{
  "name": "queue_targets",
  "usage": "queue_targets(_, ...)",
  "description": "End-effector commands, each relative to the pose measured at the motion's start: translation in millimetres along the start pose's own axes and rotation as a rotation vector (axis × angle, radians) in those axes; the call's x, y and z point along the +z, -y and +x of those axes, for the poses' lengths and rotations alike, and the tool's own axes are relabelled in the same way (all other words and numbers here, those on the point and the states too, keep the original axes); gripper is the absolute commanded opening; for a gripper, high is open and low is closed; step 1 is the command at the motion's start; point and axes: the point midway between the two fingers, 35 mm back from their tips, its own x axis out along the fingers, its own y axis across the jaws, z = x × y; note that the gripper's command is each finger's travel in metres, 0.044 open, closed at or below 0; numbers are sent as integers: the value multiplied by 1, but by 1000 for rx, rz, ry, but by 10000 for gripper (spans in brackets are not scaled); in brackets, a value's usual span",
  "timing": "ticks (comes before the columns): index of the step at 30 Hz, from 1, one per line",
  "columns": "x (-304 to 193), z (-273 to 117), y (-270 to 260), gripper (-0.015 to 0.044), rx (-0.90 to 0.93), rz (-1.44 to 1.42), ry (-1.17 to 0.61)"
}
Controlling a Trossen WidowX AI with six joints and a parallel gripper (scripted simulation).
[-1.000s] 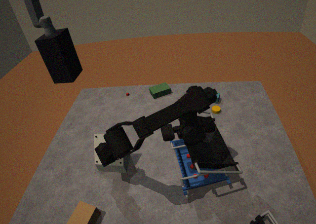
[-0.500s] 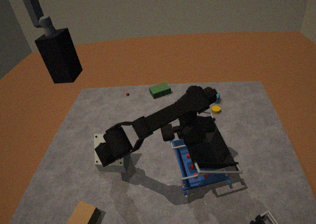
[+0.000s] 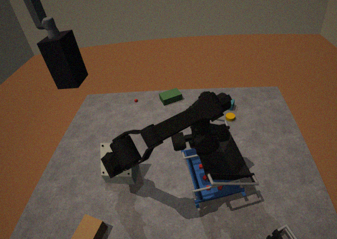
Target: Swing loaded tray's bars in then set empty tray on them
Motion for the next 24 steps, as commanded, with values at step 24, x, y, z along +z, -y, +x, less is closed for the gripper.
queue_targets(24,0,16,-1,0,22,0,3)
